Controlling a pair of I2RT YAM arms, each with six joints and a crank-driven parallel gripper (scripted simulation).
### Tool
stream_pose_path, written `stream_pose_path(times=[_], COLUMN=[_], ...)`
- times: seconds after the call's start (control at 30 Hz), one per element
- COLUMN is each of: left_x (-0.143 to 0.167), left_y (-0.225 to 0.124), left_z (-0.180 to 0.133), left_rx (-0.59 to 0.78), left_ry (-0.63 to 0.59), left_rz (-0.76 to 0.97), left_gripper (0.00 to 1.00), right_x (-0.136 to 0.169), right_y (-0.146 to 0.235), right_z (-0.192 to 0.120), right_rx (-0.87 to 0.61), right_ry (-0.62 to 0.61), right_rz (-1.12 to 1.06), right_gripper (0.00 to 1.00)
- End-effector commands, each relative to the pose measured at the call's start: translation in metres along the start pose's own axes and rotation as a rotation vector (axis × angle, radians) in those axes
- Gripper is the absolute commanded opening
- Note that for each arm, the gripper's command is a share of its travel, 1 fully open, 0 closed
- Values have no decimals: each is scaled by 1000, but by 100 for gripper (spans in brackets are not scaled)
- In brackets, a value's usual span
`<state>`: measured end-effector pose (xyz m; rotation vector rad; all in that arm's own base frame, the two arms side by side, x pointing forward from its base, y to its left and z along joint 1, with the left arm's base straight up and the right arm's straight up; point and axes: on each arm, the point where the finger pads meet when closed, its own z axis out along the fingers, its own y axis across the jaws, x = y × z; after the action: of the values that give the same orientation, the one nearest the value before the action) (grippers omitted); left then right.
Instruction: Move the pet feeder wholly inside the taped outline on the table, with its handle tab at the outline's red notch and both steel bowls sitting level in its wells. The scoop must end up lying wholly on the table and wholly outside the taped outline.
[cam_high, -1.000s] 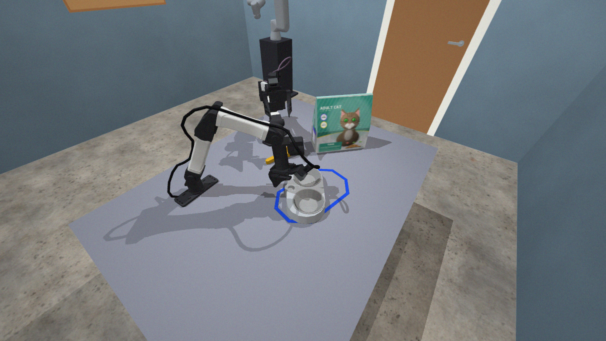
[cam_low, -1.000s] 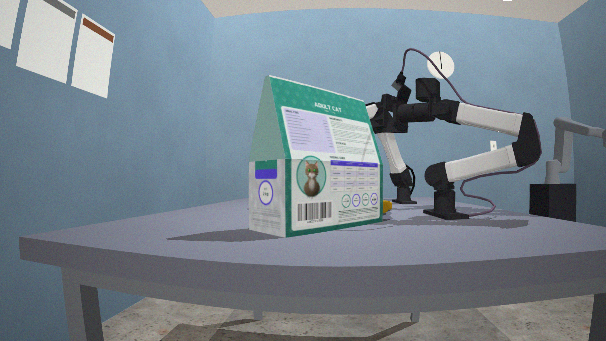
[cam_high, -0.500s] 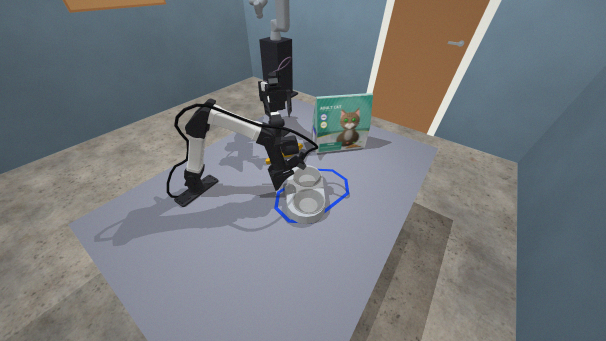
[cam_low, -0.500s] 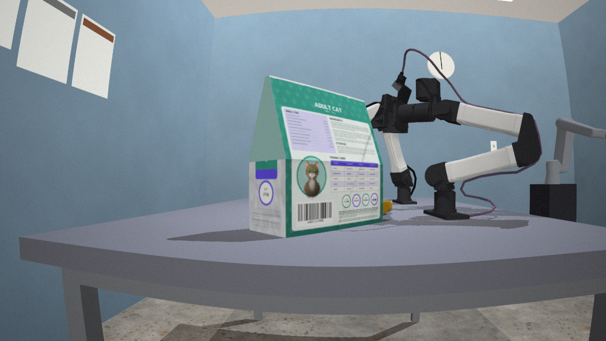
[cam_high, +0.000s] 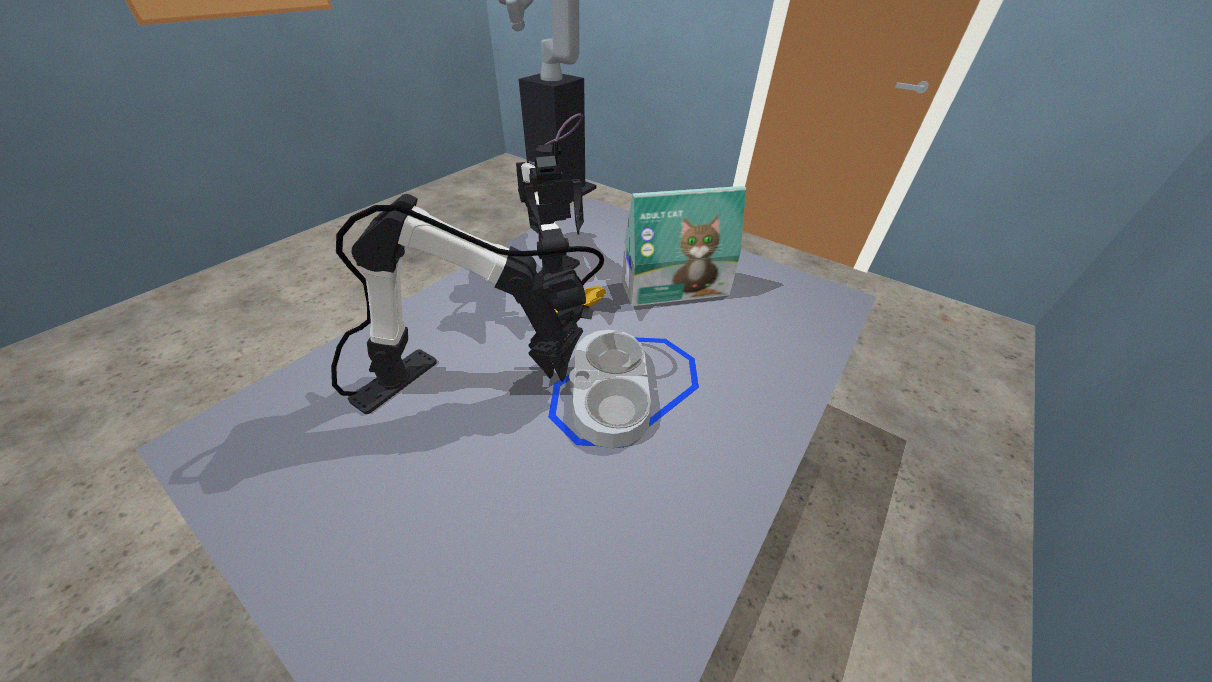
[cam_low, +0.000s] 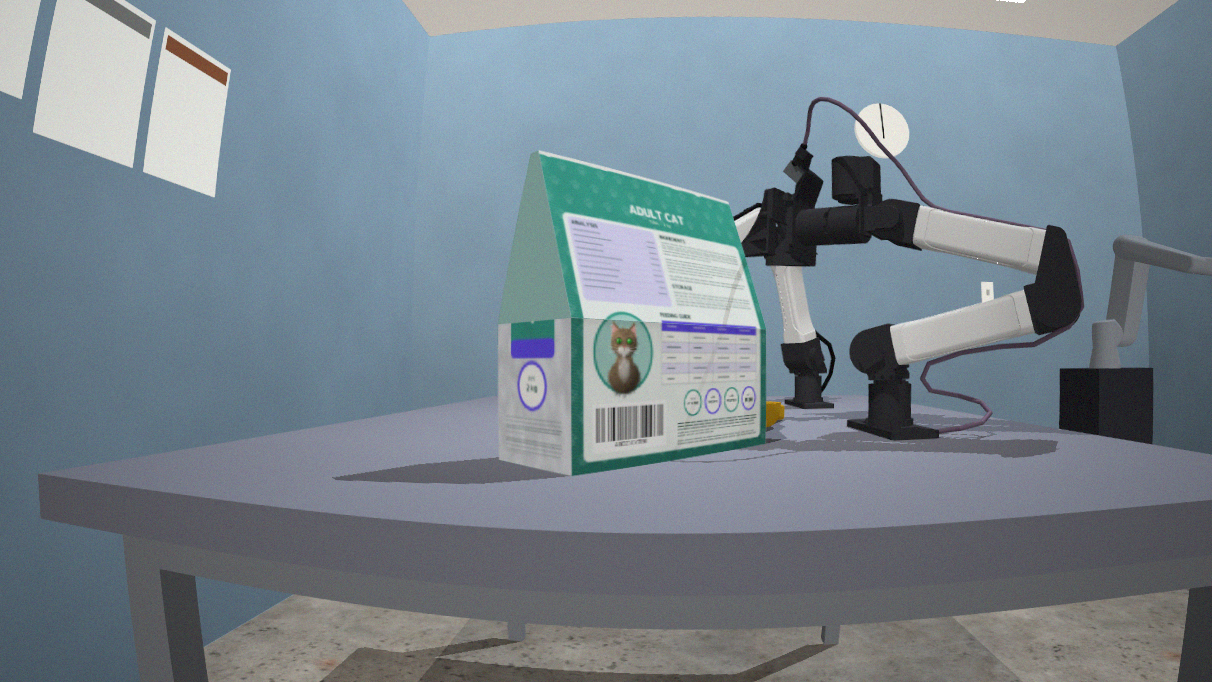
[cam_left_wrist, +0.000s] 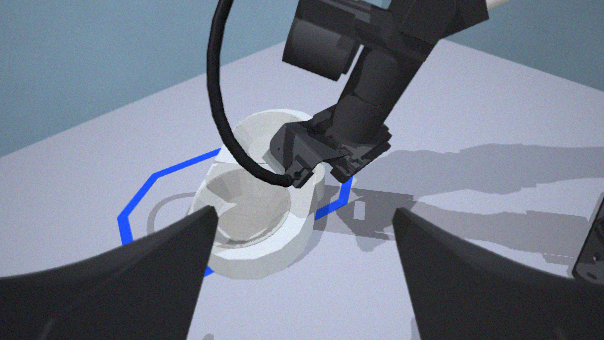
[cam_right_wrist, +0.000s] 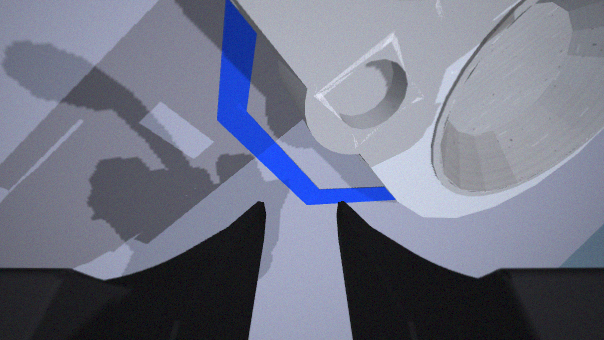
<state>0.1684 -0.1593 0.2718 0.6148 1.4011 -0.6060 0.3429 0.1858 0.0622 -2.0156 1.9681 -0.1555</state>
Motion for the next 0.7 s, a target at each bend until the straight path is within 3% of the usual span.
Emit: stream_pose_path(times=[0.0, 0.37, 0.67], left_x=[-1, -1, -1], left_y=[1, 1, 1], left_z=[-1, -1, -1], left_rx=[-3, -3, -3], left_ry=[-3, -3, -3], left_rz=[2, 2, 2], left_gripper=[95, 95, 95], right_x=[-19, -27, -25], right_y=[-24, -22, -14], right_z=[-15, -11, 6], right_rx=[98, 136, 103], right_ry=[-121, -156, -146], right_rz=[-288, -644, -674], right_gripper=[39, 39, 39])
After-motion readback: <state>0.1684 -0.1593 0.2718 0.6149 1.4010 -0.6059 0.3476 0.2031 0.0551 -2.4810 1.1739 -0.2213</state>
